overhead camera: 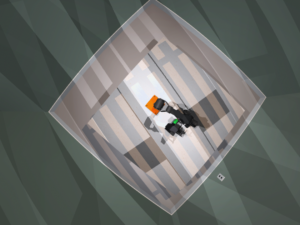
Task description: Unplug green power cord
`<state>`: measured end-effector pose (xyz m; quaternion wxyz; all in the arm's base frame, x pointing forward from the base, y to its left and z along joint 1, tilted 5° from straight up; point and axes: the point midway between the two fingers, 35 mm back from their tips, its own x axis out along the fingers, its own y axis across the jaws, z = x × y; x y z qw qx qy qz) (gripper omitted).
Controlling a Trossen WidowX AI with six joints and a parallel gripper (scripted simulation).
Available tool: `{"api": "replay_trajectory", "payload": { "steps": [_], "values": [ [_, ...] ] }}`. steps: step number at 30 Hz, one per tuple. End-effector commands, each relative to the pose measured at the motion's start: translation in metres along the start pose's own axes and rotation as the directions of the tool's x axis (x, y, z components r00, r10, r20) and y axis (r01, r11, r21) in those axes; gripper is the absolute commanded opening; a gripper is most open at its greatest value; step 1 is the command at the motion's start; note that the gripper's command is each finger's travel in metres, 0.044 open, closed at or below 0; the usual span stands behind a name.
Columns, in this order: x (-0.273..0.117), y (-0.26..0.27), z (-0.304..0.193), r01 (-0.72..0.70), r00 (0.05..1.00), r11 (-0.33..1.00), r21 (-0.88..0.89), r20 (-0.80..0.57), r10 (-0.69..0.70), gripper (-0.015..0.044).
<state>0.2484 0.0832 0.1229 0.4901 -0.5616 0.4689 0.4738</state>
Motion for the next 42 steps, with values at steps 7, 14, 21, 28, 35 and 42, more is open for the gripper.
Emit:
{"api": "replay_trajectory", "payload": {
  "steps": [7, 14, 21, 28, 35, 42],
  "values": [
    [0.003, 0.011, 0.000, -0.062, 0.998, 0.995, -0.075, -0.004, 0.062, 0.0160],
    [0.003, 0.010, -0.007, -0.062, 0.998, 0.995, -0.075, -0.004, 0.062, 0.0160],
    [0.003, 0.010, -0.018, -0.062, 0.998, 0.995, -0.075, -0.005, 0.062, 0.0160],
    [0.003, 0.009, -0.030, -0.062, 0.998, 0.995, -0.075, -0.006, 0.062, 0.0160],
    [0.003, 0.010, -0.040, -0.062, 0.998, 0.995, -0.075, -0.007, 0.062, 0.0160],
    [0.007, 0.010, -0.040, -0.062, 0.998, 0.995, -0.075, -0.007, 0.062, 0.0160]
  ]
}}
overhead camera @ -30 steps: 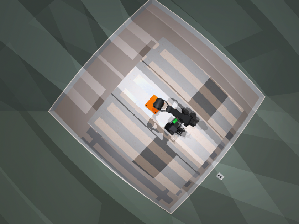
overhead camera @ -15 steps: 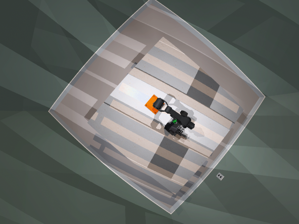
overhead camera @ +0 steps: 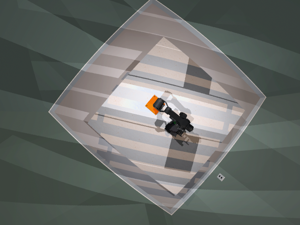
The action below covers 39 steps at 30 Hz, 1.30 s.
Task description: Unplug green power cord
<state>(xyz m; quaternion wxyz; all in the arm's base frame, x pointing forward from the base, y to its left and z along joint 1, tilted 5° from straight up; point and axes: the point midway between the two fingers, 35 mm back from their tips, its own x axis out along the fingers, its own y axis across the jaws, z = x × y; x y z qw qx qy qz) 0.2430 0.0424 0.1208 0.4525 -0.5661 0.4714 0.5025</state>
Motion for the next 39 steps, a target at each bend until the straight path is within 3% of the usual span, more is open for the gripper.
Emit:
{"api": "replay_trajectory", "payload": {
  "steps": [1, 11, 15, 23, 39],
  "values": [
    [0.005, 0.001, 0.000, 0.000, 1.000, 1.000, -0.004, 0.005, 0.000, 0.0160],
    [0.011, 0.001, 0.000, 0.000, 1.000, 1.000, -0.004, 0.005, 0.000, 0.0160],
    [0.008, 0.000, -0.001, 0.005, 1.000, 1.000, 0.001, 0.000, -0.005, 0.0055],
    [0.008, 0.000, -0.001, 0.005, 1.000, 1.000, 0.001, 0.000, -0.005, 0.0002],
    [0.008, -0.002, 0.021, 0.004, 1.000, 1.000, -0.001, 0.004, -0.004, 0.0000]
  ]
}}
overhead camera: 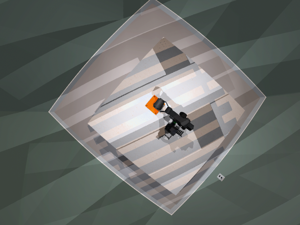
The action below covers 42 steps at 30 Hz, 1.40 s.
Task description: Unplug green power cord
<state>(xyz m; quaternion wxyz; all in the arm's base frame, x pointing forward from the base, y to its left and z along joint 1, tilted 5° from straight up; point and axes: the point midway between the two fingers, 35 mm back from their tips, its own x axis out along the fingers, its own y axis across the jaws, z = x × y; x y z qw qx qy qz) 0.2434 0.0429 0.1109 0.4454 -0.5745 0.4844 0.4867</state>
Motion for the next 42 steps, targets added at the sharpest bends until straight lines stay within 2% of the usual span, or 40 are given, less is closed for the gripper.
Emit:
{"api": "replay_trajectory", "payload": {
  "steps": [1, 26, 39, 42],
  "values": [
    [-0.003, -0.002, 0.021, 0.004, 0.999, 1.000, -0.013, 0.049, -0.003, 0.0000],
    [-0.009, 0.001, 0.061, 0.001, 0.999, 1.000, -0.016, 0.055, 0.000, 0.0000],
    [-0.005, 0.004, 0.053, 0.000, 0.999, 1.000, -0.017, 0.054, 0.001, 0.0341],
    [-0.008, 0.003, 0.064, 0.000, 0.998, 1.000, -0.017, 0.055, 0.001, 0.0420]
  ]
}}
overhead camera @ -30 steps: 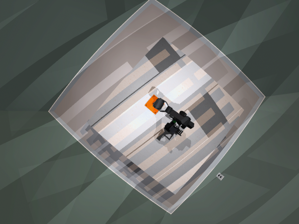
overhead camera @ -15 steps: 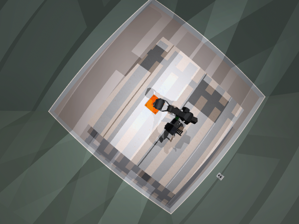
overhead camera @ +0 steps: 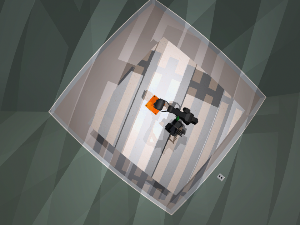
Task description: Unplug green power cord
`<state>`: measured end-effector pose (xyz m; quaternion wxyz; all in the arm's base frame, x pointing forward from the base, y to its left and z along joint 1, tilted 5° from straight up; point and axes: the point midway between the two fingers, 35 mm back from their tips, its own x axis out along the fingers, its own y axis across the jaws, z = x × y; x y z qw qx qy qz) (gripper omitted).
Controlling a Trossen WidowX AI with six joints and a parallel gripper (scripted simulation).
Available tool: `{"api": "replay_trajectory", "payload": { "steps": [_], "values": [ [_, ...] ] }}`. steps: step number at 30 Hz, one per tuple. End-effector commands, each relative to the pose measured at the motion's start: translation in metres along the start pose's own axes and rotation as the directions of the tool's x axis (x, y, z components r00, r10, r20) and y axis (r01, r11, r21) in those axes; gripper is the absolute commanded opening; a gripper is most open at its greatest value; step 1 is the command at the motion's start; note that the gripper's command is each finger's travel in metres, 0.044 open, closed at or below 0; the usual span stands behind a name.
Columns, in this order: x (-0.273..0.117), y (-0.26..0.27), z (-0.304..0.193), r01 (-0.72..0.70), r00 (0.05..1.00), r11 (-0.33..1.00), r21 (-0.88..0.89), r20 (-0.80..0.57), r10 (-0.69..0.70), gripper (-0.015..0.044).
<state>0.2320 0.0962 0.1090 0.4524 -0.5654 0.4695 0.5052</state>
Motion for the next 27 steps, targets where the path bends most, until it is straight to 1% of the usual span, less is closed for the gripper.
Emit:
{"api": "replay_trajectory", "payload": {
  "steps": [1, 5, 7, 27],
  "values": [
    [-0.004, -0.001, 0.016, 0.001, 1.000, 1.000, 0.000, 0.006, -0.001, 0.0440],
    [-0.011, 0.000, 0.052, 0.001, 1.000, 1.000, 0.000, 0.008, -0.001, 0.0440],
    [-0.012, 0.000, 0.059, 0.001, 1.000, 1.000, 0.000, 0.009, -0.001, 0.0440],
    [-0.012, 0.000, 0.059, 0.001, 1.000, 1.000, 0.000, 0.009, -0.001, 0.0440]
  ]
}}
